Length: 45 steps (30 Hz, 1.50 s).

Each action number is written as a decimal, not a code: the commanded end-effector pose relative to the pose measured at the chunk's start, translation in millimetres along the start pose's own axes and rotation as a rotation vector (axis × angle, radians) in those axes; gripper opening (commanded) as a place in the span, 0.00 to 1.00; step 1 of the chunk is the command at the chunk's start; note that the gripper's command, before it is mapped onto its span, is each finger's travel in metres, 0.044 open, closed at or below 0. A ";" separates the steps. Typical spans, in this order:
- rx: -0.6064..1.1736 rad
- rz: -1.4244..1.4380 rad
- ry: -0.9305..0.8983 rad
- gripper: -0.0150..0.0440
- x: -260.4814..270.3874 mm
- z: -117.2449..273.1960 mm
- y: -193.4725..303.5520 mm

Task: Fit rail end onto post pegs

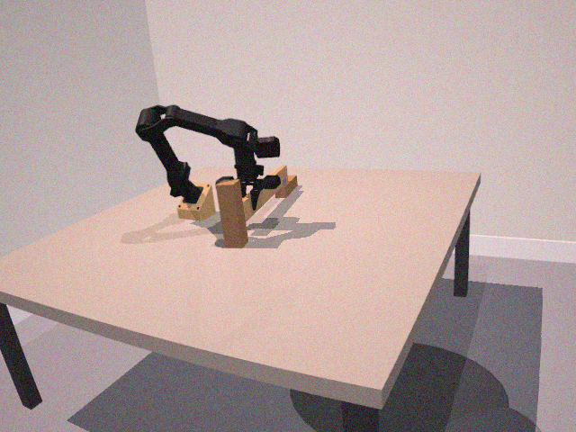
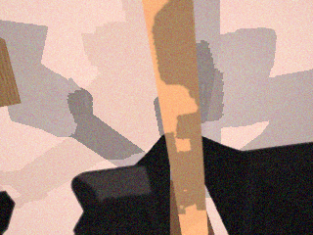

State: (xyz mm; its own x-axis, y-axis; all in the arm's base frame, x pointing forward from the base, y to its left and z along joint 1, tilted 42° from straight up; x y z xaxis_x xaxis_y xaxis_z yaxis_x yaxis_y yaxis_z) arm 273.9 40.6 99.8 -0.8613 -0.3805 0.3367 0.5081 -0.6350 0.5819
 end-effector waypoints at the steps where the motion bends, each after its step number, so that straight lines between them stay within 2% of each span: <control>1: 0.002 -0.001 0.010 0.25 -0.8 3.4 3.8; 45: 0.003 -0.001 0.009 0.25 3.0 2.9 16.8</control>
State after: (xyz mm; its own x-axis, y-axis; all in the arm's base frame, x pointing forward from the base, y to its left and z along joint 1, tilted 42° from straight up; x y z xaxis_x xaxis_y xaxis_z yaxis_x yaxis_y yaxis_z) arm 277.5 30.6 108.7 -0.8617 -0.3805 0.3356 0.5073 -0.6359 0.5816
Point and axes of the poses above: the point midway between the two fingers, 35 mm back from their tips, its own z axis back along the fingers, its own x axis across the jaws, y = z × x, the point moved 8 cm from there along z, back along the fingers, and after that the axes turned 14 degrees about z, right-handed, at the moved point
